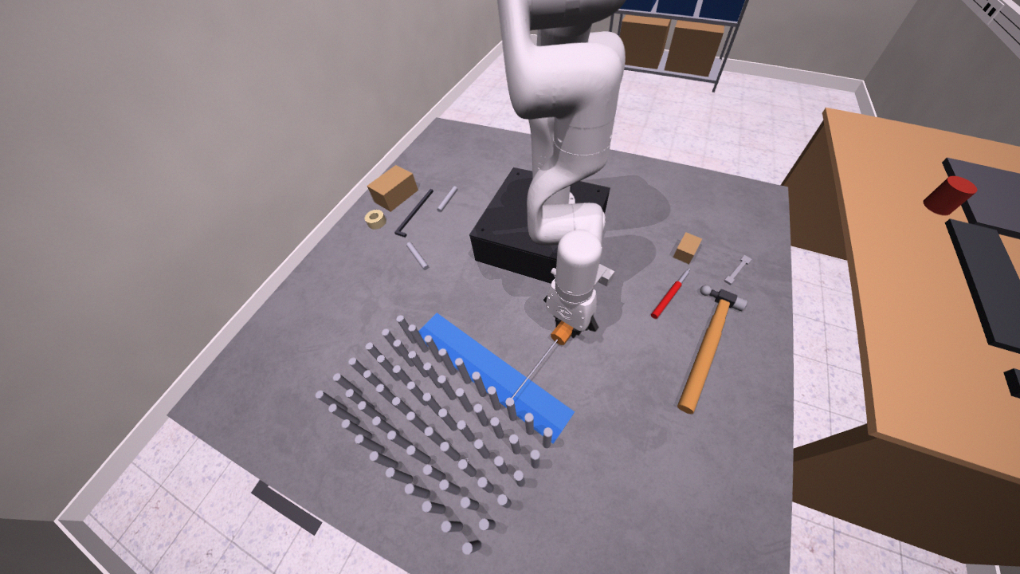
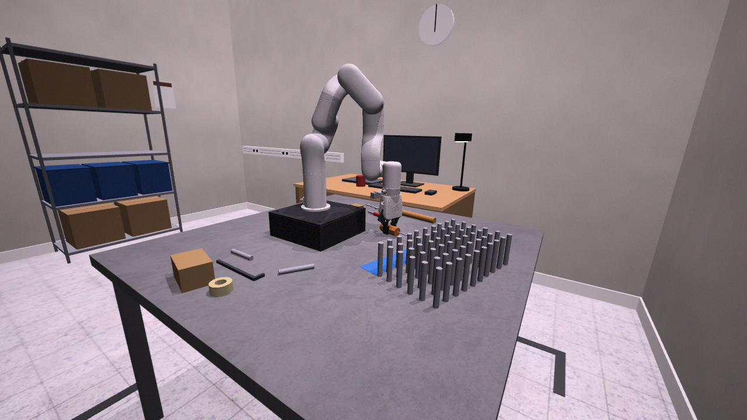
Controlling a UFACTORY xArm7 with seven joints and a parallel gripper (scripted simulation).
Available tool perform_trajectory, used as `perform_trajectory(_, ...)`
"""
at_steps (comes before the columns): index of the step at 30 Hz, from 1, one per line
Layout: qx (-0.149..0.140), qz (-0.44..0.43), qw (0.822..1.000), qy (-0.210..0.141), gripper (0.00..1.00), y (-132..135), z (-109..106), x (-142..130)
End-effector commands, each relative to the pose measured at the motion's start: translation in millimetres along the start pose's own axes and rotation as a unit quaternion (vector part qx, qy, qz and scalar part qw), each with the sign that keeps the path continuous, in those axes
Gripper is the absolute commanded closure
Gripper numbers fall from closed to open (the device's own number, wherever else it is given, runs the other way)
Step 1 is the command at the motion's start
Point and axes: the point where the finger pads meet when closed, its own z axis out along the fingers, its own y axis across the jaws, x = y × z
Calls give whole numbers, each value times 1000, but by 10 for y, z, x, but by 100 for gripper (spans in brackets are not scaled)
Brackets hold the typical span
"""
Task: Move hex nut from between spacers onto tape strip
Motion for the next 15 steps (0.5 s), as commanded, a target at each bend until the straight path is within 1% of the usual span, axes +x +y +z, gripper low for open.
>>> perform_trajectory(1, -1, 0, 1000, -1, 100, 8, -6, -29)
perform_trajectory(8, -1, 0, 1000, -1, 100, 8, -7, -168)
perform_trajectory(15, -1, 0, 1000, -1, 100, 8, -8, -380)
